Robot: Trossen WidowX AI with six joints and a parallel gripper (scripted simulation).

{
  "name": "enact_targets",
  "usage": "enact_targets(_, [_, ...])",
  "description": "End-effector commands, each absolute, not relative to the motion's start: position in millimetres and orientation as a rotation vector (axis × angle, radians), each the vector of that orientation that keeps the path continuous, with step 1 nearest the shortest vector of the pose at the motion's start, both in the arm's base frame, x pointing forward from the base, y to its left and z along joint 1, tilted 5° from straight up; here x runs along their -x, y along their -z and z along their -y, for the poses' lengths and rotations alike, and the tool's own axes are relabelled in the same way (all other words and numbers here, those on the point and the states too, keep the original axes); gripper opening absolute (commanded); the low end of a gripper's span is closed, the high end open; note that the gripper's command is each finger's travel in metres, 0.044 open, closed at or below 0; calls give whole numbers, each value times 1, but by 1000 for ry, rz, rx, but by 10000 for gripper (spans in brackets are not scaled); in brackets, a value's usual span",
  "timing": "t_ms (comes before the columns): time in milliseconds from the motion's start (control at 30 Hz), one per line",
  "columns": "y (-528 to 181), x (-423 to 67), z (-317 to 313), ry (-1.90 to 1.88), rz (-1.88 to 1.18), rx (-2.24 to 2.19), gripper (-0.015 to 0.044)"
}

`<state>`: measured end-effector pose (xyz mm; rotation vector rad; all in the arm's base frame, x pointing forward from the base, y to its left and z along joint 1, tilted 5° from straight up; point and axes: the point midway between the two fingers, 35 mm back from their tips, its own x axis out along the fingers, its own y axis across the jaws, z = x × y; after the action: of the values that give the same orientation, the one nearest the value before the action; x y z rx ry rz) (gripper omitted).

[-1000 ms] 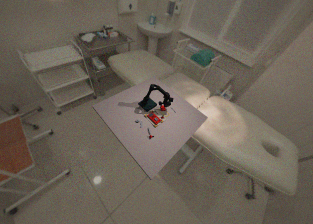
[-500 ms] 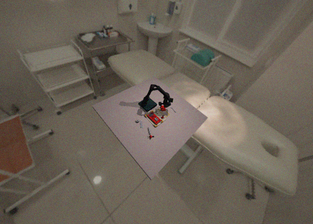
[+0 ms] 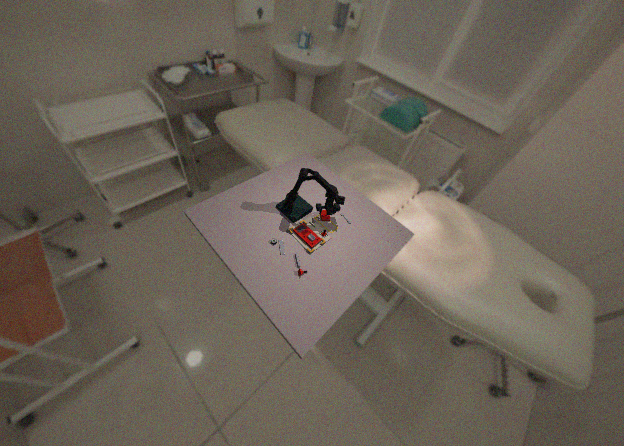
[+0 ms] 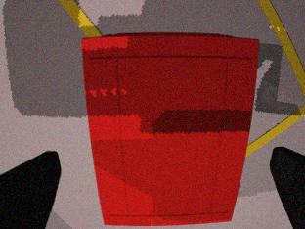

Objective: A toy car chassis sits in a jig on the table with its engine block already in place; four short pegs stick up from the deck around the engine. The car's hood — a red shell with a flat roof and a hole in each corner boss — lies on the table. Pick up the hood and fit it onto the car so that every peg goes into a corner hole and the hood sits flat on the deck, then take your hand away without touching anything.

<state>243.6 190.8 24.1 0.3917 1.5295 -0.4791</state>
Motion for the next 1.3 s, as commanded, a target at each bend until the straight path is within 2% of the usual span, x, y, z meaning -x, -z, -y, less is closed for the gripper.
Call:
enact_targets(0, [-20,-242,-190,480,-1536,-392,440])
enact_targets(1267, [-2,-241,-189,480,-1536,-392,440])
